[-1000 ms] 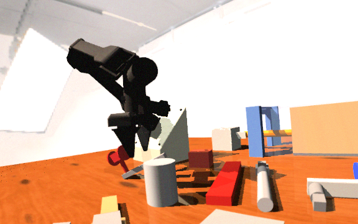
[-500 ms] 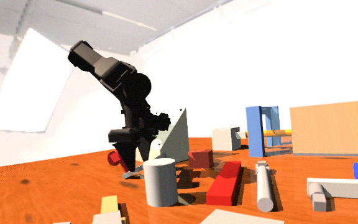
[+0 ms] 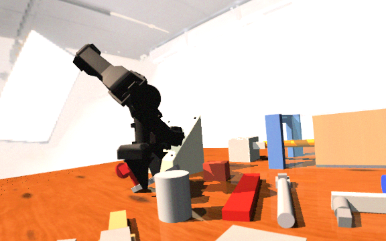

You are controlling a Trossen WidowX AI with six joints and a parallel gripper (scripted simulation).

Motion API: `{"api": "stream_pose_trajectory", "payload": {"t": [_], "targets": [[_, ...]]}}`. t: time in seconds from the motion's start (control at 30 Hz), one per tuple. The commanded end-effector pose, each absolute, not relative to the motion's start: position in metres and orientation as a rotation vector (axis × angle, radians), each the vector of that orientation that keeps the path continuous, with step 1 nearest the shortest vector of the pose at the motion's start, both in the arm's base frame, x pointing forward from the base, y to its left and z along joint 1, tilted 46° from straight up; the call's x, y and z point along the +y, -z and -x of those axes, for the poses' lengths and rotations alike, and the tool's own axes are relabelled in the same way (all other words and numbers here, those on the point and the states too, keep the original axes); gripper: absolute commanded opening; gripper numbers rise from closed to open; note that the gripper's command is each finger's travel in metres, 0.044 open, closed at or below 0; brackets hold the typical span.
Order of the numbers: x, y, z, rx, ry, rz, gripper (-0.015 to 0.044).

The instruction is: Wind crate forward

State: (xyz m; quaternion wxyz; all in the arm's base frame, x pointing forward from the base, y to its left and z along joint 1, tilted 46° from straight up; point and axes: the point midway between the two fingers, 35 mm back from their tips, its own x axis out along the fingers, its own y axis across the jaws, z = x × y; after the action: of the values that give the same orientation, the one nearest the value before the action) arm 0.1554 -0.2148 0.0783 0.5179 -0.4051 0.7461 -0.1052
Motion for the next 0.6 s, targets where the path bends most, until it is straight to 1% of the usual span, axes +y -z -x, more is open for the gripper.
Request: {"api": "stream_pose_trajectory", "payload": {"t": [0.0,0.17,0.53,0.57], "targets": [[-0.2145,-0.0787,-0.1554,1.79,0.254,0.971,0.0256],[-0.2145,-0.0787,-0.1554,1.79,0.254,0.971,0.0125],[-0.2145,-0.0787,-0.1554,1.79,0.254,0.971,0.0052],[-0.2145,-0.0787,-0.1554,1.79,0.254,0.971,0.0025]]}}
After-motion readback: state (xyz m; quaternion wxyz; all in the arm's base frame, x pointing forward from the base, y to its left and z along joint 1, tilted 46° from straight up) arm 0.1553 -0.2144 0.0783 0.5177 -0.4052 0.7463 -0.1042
